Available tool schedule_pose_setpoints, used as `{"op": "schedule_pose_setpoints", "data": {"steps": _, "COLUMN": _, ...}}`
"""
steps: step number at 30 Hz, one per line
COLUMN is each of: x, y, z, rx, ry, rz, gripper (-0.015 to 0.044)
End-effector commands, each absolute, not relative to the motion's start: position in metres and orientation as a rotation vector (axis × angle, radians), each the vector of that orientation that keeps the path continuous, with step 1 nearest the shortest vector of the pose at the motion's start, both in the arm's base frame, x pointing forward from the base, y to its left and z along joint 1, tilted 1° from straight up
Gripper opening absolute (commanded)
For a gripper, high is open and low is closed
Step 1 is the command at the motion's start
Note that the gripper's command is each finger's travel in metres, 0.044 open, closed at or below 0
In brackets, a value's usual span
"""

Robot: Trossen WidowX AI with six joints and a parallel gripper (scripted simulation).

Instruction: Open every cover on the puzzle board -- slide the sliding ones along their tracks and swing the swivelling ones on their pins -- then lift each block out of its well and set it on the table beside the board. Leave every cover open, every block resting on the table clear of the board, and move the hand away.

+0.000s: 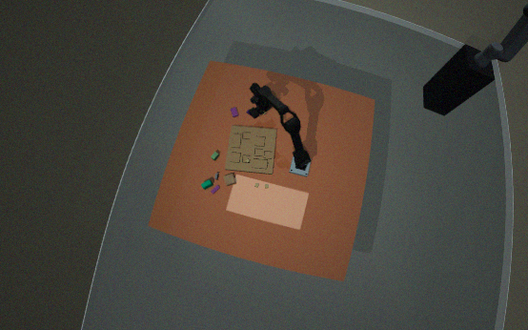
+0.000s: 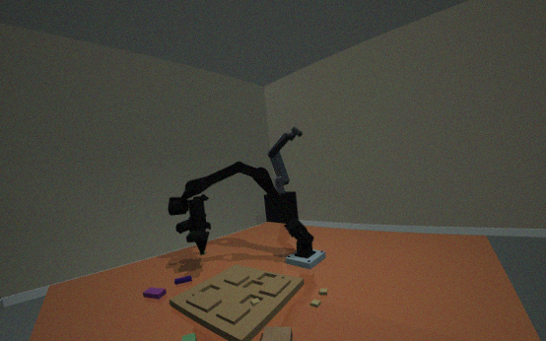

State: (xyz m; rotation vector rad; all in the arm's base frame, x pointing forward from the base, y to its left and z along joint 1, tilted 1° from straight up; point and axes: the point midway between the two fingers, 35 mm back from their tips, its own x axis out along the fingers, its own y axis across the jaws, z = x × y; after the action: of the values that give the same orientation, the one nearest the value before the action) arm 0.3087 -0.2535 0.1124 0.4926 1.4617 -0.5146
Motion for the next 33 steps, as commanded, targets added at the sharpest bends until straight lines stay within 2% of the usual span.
{"op": "schedule_pose_setpoints", "data": {"steps": 1, "x": 0.309, "y": -0.253, "z": 0.103, "rx": 0.495, "ry": 1.467, "rz": -0.504, "gripper": 0.0080}}
{"op": "schedule_pose_setpoints", "data": {"steps": 33, "x": 0.310, "y": -0.253, "z": 0.051, "rx": 0.495, "ry": 1.467, "rz": -0.504, "gripper": 0.0080}}
